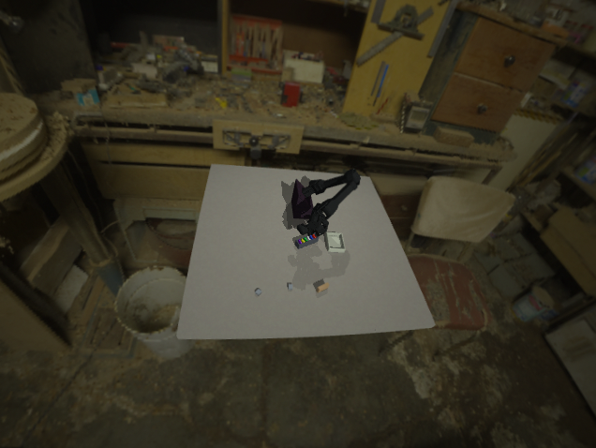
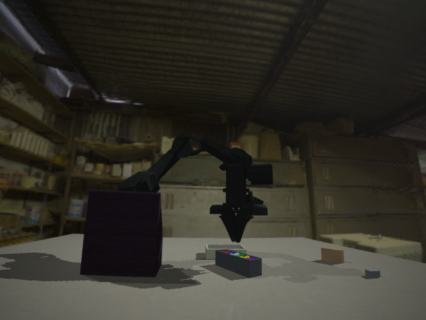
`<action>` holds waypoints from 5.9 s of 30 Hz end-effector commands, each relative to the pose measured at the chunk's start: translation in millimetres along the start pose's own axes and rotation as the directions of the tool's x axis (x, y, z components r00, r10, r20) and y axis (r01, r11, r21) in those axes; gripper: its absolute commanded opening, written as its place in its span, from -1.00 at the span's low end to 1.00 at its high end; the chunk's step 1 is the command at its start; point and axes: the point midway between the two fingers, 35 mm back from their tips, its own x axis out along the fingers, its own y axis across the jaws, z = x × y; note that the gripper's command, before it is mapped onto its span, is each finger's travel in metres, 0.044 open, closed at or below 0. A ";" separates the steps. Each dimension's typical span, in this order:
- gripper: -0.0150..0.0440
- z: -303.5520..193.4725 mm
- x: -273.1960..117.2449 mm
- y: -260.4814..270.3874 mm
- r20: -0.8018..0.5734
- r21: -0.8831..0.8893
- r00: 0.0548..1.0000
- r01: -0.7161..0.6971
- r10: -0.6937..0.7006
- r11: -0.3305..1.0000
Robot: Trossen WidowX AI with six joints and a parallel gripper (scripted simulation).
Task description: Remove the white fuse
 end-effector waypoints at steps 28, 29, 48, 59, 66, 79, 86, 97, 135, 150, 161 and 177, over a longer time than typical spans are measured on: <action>-0.24 -3.1 26.7 3.1 0.002 0.003 1.000 -0.005 0.005 1.000; -0.24 -3.1 27.0 3.1 0.002 0.003 1.000 -0.005 0.005 1.000; -0.33 -3.4 35.3 3.0 -0.001 0.001 1.000 -0.004 0.004 1.000; -0.49 -3.4 35.0 3.0 -0.001 0.001 1.000 -0.004 0.004 1.000; -0.49 -3.2 31.7 2.7 -0.001 0.001 1.000 -0.004 0.004 1.000; -0.49 -3.0 25.4 2.4 0.000 0.002 1.000 -0.003 0.003 1.000; -0.49 -2.9 22.0 2.2 0.000 0.002 1.000 -0.003 0.003 1.000; -0.49 -2.8 16.5 2.1 0.000 0.002 1.000 -0.003 0.003 1.000; -0.49 -3.0 -1.9 2.3 0.001 0.003 1.000 -0.003 0.003 1.000; -0.49 -3.1 -24.0 2.1 0.000 0.003 1.000 -0.003 0.003 1.000; -0.49 31.0 -25.6 43.6 -0.005 0.005 1.000 0.010 -0.010 1.000; -0.49 76.1 -26.5 152.4 0.005 0.003 1.000 -0.010 0.010 1.000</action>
